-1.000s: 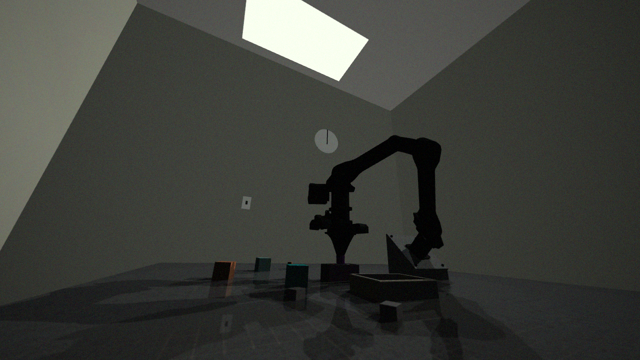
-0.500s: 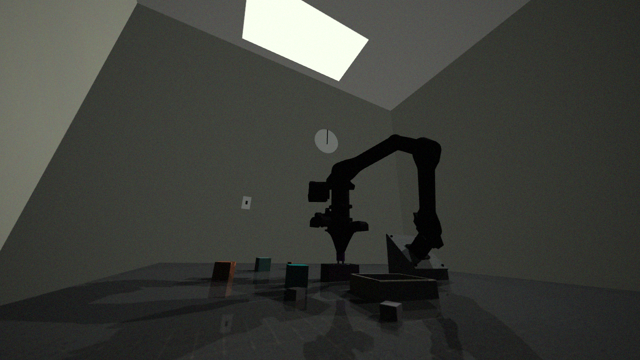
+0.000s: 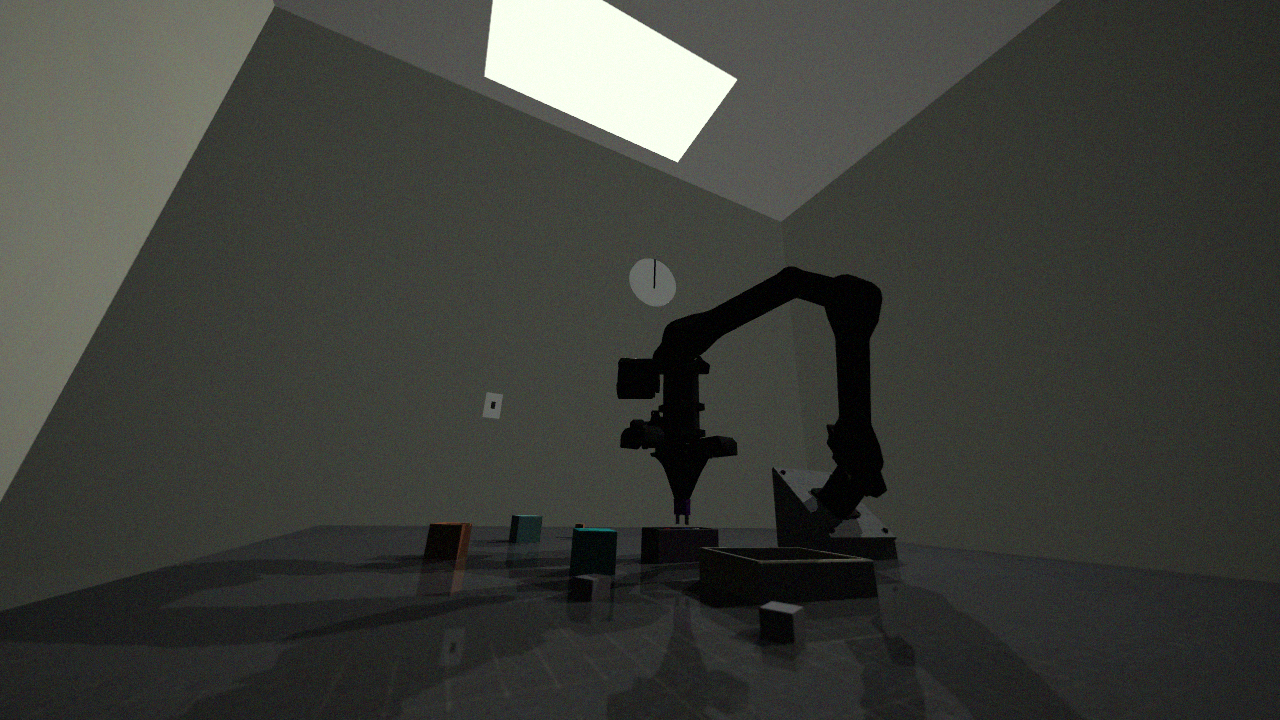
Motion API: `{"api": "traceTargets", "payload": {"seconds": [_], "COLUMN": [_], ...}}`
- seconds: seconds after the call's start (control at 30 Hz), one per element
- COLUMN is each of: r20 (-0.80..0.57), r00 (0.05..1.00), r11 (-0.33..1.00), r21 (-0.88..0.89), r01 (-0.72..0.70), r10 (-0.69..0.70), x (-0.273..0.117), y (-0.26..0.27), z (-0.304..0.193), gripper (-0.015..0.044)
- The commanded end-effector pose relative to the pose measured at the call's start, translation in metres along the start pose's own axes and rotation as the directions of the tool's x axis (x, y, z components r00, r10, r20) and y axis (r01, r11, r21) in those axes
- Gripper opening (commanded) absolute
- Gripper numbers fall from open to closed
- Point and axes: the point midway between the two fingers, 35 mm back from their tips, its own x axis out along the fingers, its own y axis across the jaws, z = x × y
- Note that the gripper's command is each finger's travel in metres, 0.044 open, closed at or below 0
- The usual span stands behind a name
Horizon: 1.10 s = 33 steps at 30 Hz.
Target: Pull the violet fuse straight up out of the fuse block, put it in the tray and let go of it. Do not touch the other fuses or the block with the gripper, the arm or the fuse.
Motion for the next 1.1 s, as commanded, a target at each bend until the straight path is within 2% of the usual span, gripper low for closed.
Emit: {"api": "traceTargets", "payload": {"seconds": [0.0,0.4,1.07], "r20": [0.006,0.008,0.009], "r00": [1.000,1.000,1.000], "r11": [1.000,1.000,1.000], "r21": [-0.006,-0.005,-0.004], "r01": [-0.004,-0.003,-0.006], "r10": [0.004,0.004,0.006], "x": [-0.007,-0.020,-0.020], "y": [0.001,0.003,0.027], "z": [0.001,-0.003,-0.162], "gripper": [0.0000,0.0000,0.0000]}}
